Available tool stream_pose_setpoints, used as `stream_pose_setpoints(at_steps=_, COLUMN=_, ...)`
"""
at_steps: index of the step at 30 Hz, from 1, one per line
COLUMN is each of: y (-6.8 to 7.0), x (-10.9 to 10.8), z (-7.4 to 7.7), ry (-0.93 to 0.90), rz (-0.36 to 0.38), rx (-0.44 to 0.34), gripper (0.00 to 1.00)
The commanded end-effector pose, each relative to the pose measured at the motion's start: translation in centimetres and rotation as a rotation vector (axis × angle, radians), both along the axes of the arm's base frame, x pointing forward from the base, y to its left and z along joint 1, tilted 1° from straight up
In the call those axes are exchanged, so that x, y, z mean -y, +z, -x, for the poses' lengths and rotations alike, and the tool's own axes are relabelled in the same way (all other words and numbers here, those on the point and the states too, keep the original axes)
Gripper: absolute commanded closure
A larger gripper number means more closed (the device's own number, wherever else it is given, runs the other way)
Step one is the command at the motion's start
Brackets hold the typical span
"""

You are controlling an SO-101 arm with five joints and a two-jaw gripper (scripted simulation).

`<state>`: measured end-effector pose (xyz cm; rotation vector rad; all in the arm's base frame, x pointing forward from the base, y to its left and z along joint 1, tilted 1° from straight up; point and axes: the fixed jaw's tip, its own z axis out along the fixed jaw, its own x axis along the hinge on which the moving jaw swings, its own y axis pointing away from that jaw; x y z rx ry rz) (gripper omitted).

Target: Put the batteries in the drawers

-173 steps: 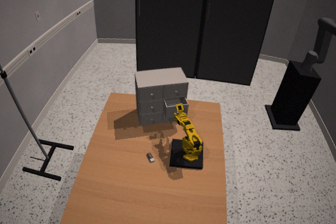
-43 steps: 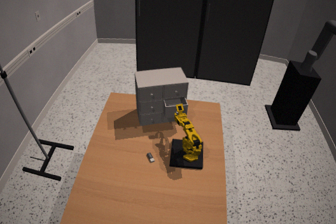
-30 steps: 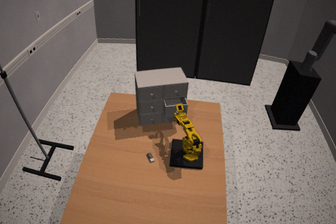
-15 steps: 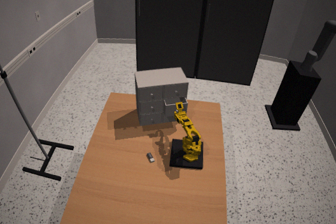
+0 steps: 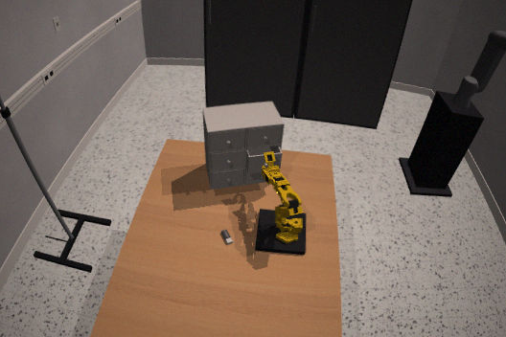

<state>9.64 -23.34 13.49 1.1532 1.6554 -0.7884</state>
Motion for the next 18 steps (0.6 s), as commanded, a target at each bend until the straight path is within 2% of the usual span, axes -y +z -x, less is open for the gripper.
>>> stream_pose_setpoints(at_steps=1, y=0.1, x=0.5, z=0.0, ry=-0.004, rz=0.006, rx=-0.006, gripper=1.0)
stream_pose_setpoints(at_steps=18, y=0.1, x=1.9, z=-0.4, ry=-0.007, rz=0.006, rx=-0.006, gripper=1.0)
